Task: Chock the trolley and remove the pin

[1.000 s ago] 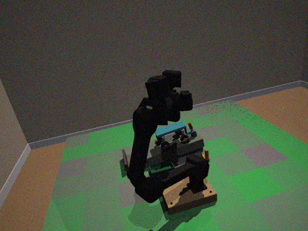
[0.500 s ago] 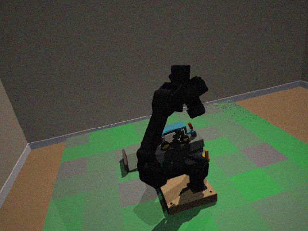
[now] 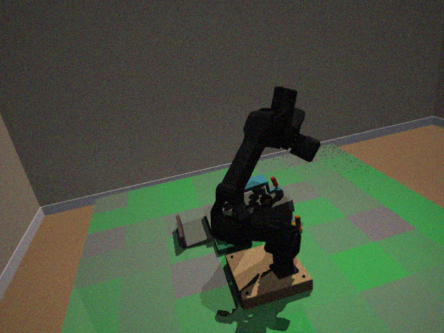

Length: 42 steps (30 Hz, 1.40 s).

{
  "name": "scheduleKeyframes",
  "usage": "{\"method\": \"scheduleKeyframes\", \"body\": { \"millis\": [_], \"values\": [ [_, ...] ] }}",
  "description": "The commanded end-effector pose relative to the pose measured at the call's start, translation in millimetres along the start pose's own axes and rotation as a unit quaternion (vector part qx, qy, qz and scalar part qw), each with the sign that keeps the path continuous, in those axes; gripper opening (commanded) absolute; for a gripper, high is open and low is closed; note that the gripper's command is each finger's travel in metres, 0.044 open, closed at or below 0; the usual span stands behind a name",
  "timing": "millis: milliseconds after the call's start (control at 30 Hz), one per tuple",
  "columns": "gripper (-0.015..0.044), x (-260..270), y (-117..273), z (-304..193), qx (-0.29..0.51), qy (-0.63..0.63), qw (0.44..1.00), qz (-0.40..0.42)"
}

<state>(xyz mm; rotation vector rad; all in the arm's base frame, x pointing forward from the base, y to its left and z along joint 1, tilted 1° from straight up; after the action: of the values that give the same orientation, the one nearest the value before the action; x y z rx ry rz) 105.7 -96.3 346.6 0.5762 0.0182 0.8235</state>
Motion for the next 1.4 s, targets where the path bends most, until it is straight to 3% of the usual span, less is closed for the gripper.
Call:
{"method": "scheduleKeyframes", "body": {
  "millis": [0, 400, 667, 1000, 1367],
  "values": [
    [0.019, -7, -23, -6, 0.051, 0.107, 0.993, 0.0],
    [0.019, -24, -80, -29, 0.181, 0.362, 0.914, 0.033],
    [0.019, -27, -103, -45, 0.233, 0.506, 0.825, 0.089],
    [0.019, -30, -131, -70, 0.274, 0.679, 0.652, 0.196],
    [0.019, -33, -156, -102, 0.271, 0.803, 0.411, 0.335]
  ]
}}
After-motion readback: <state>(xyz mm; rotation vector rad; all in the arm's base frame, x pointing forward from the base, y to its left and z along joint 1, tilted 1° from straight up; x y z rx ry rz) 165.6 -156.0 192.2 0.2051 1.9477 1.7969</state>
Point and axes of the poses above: the point midway between the two fingers, 35 mm back from their tips, its own y axis back along the fingers, its own x axis across the jaws, z = x × y, the point moved 2 cm from there along y, back along the fingers, and after that the axes turned 13 degrees about y, right-handed, at the moved point
